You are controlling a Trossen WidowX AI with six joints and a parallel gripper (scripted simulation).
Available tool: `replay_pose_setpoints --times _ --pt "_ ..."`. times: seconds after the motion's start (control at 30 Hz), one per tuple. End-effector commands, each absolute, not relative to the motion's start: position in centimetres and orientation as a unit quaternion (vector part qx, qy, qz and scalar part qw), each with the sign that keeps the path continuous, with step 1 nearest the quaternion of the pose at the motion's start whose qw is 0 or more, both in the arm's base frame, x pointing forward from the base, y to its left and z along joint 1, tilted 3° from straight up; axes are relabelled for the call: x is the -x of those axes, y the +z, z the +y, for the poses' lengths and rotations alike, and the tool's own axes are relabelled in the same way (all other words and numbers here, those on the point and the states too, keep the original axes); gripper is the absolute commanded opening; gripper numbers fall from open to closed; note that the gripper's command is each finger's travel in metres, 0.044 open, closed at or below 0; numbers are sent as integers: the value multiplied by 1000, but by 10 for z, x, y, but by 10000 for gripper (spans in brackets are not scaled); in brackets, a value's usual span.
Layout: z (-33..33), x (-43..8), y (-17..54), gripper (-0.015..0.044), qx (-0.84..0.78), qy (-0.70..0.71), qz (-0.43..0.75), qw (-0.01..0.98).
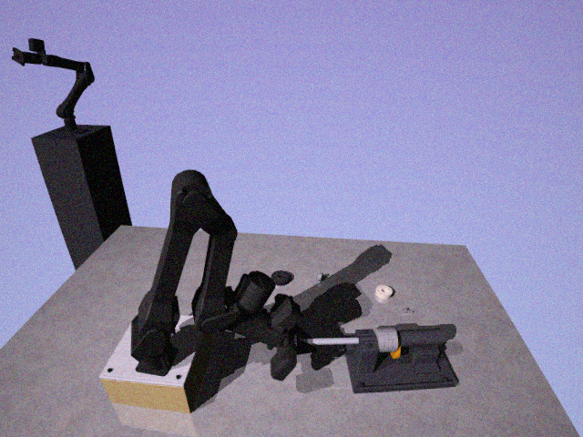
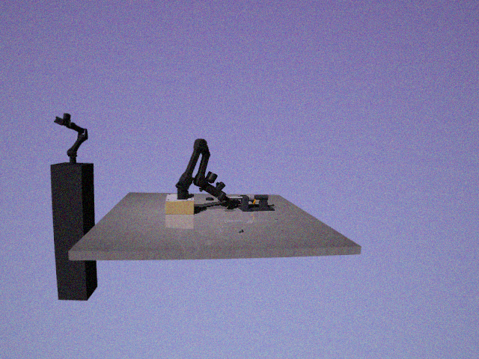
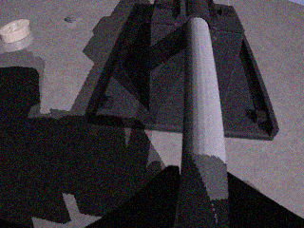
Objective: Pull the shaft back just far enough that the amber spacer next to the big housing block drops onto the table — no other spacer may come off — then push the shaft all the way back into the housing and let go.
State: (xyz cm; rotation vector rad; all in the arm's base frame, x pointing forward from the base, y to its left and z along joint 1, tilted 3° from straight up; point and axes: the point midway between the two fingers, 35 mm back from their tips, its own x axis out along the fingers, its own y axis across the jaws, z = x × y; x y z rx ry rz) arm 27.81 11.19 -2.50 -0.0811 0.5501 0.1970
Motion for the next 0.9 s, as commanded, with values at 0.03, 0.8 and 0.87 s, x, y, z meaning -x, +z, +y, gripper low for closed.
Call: replay_pose_setpoints --times 0.03,0.8,0.87 --pt "110 -275 -26 0 39 95 274 956" --pt "112 -277 -25 0 40 97 271 957" --pt "112 -277 -25 0 40 97 271 957"
